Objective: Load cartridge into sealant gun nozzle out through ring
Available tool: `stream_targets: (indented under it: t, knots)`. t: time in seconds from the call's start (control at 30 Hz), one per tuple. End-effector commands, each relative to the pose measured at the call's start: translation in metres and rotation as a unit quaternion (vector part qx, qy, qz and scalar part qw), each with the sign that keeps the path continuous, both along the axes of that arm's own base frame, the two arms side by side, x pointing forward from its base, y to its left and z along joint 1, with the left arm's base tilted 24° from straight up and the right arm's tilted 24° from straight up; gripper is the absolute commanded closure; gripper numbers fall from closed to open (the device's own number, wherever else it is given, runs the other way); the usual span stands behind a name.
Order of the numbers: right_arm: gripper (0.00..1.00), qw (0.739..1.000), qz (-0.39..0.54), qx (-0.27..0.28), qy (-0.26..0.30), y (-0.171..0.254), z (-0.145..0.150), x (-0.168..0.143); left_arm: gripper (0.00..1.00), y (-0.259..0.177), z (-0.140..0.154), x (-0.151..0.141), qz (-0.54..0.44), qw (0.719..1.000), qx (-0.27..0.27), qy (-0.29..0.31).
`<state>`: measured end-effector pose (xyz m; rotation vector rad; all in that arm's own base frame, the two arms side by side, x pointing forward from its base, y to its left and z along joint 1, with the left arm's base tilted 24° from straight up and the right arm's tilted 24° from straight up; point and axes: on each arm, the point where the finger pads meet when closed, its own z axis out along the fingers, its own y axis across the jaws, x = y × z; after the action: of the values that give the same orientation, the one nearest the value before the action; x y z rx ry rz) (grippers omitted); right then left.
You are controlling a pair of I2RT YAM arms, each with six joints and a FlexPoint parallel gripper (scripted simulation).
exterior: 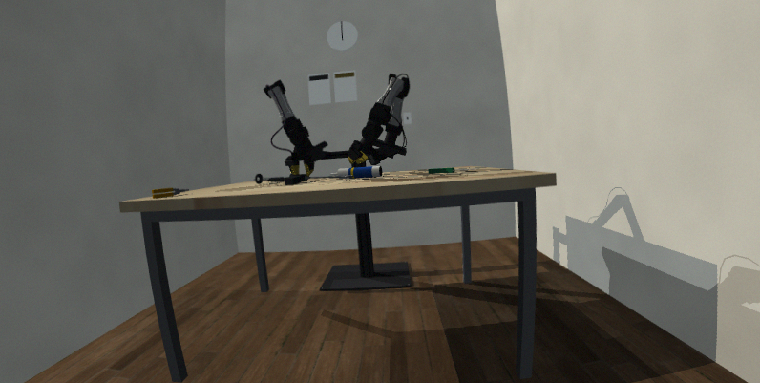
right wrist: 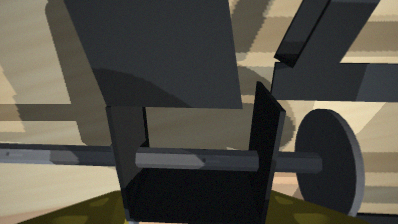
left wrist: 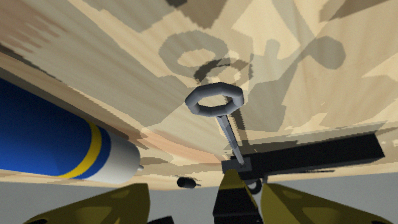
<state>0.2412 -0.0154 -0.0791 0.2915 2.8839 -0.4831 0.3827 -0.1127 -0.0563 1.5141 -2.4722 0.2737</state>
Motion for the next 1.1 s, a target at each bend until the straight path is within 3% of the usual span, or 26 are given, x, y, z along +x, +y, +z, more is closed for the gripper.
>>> stream_targets:
  t: [0.0, 0.17, 0.3, 0.73, 0.77, 1.07]
  knots:
    - [0.97, 1.000, -0.011, -0.006, -0.024, -0.003, 0.007, 0.010, 0.47, -0.005, 0.001, 0.001, 0.001, 1.000, -0.001, -0.006]
    - [0.97, 1.000, -0.011, -0.006, -0.024, -0.003, 0.007, 0.010, 0.47, -0.008, -0.025, -0.020, -0.005, 1.000, 0.000, 0.026]
    - [0.97, 1.000, -0.011, -0.006, -0.024, -0.003, 0.007, 0.010, 0.47, -0.014, -0.005, -0.007, -0.009, 1.000, -0.004, 0.007]
    - [0.97, 1.000, -0.011, -0.006, -0.024, -0.003, 0.007, 0.010, 0.47, -0.001, -0.013, -0.007, 0.005, 1.000, -0.011, 0.024]
    - [0.23, 1.000, -0.011, -0.006, -0.024, -0.003, 0.007, 0.010, 0.47, 0.001, -0.009, -0.003, 0.008, 1.000, -0.012, 0.017]
    - [0.23, 1.000, -0.011, -0.008, -0.016, -0.003, 0.006, 0.006, 0.47, -0.005, -0.003, -0.002, 0.001, 1.000, -0.010, 0.008]
